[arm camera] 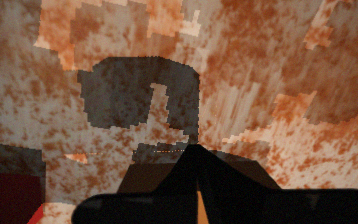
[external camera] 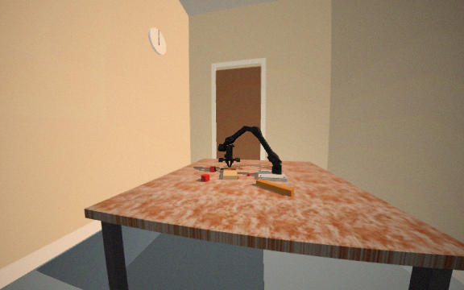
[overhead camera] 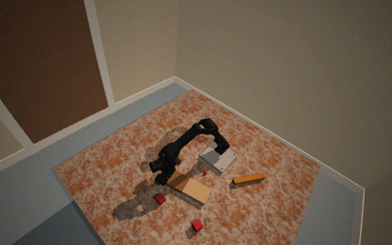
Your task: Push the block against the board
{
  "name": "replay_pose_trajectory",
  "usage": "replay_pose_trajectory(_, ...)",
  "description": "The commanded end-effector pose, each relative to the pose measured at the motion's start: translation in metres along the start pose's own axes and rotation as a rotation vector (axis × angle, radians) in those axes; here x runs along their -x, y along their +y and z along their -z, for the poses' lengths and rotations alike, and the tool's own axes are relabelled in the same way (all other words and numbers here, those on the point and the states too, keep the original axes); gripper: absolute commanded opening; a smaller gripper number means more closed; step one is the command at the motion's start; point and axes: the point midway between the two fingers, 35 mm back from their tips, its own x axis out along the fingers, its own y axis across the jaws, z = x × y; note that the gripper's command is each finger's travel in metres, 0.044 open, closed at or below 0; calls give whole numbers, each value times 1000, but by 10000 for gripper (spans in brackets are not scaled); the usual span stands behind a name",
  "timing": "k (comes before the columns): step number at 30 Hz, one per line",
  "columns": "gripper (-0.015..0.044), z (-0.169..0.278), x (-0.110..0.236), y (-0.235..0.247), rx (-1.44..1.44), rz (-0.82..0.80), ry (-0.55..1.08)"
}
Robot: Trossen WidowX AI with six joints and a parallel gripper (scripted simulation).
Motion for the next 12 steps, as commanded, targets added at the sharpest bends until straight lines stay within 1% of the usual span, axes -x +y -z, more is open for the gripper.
replay_pose_trajectory(1, 0, 7, 1, 0, 0, -3, 3)
replay_pose_trajectory(12, 0, -1, 1, 1, 0, -3, 2)
